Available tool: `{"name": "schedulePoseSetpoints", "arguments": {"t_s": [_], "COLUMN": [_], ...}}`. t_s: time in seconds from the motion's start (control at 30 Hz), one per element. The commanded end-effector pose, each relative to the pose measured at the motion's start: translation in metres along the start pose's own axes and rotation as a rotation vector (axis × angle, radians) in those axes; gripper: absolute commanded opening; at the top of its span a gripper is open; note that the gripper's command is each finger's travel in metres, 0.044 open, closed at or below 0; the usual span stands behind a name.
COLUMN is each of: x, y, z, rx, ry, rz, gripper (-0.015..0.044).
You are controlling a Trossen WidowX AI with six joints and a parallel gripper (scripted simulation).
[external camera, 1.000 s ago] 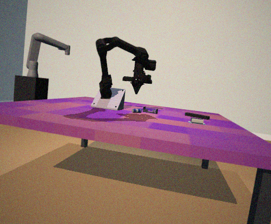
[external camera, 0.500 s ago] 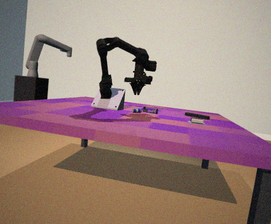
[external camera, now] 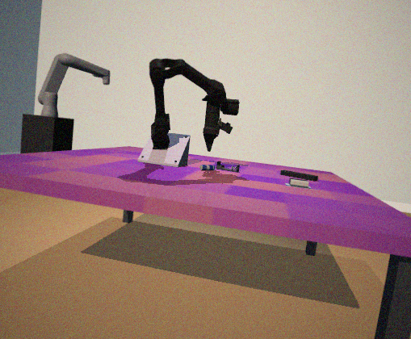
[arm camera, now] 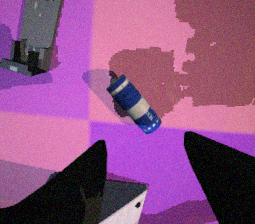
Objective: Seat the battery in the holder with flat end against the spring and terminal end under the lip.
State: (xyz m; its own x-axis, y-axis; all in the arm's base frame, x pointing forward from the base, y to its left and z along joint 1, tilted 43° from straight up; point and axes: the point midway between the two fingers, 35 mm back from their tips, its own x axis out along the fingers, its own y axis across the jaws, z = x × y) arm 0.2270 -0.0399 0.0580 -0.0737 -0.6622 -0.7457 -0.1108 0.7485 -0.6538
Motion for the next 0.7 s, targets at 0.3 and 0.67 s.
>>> {"name": "schedulePoseSetpoints", "arguments": {"t_s": [0.3,0.67], "x": [0.0282,0.0354], "y": [0.0026,0.0027], "z": [0.0006,0.0012], "rx": [-0.595,-0.595], "ry": [0.017,0.017], "rz": [-0.011,-0.011], "gripper": [0.0237,0.0237]}}
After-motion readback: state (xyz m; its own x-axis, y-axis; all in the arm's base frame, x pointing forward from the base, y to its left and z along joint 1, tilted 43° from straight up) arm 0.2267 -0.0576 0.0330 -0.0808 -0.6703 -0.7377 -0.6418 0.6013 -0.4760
